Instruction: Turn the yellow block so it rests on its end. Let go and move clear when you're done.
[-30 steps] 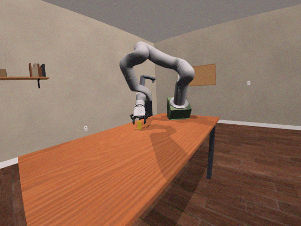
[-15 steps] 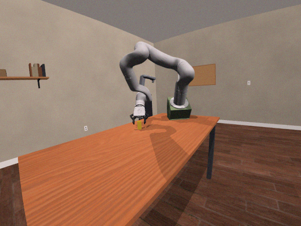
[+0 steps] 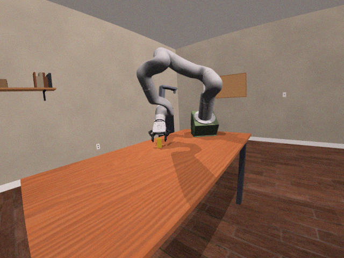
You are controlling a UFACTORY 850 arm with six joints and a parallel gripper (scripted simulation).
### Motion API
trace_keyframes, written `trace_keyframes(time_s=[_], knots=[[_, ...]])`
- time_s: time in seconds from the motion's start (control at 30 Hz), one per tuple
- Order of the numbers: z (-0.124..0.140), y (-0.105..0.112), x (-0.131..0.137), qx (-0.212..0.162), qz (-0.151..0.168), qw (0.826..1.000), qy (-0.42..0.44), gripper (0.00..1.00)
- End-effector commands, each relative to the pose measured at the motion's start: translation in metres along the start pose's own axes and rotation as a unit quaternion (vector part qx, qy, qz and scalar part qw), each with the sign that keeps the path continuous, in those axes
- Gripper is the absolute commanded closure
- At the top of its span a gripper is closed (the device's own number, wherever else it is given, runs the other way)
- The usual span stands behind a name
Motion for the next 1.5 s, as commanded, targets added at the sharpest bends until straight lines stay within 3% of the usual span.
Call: trace_keyframes(time_s=[0.0,0.47,0.8,1.3,1.47], knots=[[0.000,0.000,0.000,0.000,0.000,1.000,0.000,0.00],[0.001,0.001,-0.001,0.000,0.000,1.000,0.000,0.00],[0.005,0.015,-0.002,0.000,0.000,1.000,0.000,0.00],[0.021,0.063,-0.006,0.000,0.000,1.000,0.000,0.00],[0.024,0.071,-0.006,0.000,0.000,1.000,0.000,0.00]])
Point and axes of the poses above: the point where the finger pads meet when closed, its own y axis back along the fingers, its own x axis across the jaws, z = x × y, the point moved 2 cm from there along y, back along the fingers, and after that the axes turned 14 degrees about y, right-handed, at the moved point
